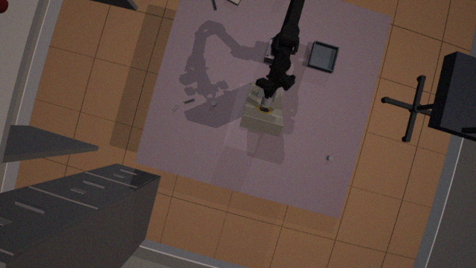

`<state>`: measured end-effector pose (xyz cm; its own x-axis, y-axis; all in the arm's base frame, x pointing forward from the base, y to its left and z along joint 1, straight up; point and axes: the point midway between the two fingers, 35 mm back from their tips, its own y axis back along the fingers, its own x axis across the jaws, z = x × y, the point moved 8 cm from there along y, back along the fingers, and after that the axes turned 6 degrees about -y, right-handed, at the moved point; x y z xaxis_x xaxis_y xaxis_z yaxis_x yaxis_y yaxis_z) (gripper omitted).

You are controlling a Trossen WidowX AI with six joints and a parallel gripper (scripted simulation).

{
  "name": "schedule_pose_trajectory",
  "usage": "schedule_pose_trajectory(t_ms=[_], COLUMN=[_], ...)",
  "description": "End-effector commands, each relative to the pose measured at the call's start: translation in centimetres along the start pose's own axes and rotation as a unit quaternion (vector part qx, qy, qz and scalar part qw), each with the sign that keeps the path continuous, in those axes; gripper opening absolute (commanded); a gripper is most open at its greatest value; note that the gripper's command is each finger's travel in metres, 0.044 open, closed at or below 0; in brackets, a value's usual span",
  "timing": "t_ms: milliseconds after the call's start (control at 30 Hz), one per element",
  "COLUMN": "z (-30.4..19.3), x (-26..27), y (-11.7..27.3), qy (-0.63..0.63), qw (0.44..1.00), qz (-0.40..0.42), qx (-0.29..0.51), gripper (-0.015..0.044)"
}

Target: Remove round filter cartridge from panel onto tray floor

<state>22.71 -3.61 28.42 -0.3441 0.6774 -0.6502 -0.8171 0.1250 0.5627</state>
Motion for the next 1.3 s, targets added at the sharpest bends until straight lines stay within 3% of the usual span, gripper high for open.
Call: schedule_pose_trajectory(t_ms=[0,867,1000,1267], z=[0.1,-4.6,-4.2,-4.2], x=[-0.2,5.9,5.3,5.3], y=[0.9,-0.2,-0.1,-0.1], qy=[-0.006,-0.006,-0.004,-0.004], qw=[1.0,1.0,1.0,1.0], qz=[-0.005,-0.004,0.002,0.002], qx=[-0.002,-0.001,0.002,0.002], gripper=[0.0,0.0,0.0104,0.0104])
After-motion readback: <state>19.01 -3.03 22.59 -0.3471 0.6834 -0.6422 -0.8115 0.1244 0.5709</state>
